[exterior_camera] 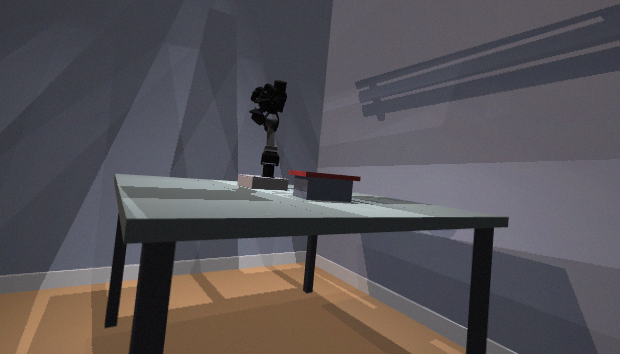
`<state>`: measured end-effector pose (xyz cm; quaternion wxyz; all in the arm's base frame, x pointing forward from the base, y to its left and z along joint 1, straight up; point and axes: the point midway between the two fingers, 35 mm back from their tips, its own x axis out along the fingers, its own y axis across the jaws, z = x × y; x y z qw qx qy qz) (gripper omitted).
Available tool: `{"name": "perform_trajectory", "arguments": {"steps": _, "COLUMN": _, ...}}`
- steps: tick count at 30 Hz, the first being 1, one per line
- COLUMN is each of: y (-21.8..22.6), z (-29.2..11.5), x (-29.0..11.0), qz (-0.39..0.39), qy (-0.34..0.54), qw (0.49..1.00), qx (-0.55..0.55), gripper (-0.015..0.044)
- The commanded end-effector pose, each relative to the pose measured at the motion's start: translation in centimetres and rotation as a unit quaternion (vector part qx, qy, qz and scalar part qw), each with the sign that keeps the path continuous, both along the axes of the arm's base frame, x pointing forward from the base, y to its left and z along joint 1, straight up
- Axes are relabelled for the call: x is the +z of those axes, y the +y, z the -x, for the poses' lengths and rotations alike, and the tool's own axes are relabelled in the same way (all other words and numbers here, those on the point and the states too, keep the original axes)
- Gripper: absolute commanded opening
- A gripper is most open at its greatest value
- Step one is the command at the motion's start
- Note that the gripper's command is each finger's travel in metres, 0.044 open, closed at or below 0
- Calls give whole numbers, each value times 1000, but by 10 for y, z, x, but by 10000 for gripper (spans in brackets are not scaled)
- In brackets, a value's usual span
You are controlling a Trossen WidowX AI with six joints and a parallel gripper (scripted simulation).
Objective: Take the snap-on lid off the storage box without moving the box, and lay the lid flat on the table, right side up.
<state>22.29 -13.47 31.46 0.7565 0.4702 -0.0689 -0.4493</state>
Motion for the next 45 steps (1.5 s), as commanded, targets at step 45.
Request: {"name": "perform_trajectory", "arguments": {"steps": 45, "y": 258, "z": -42, "x": -210, "qz": -319, "qy": 40, "qw": 899, "qx": 296, "gripper": 235}}
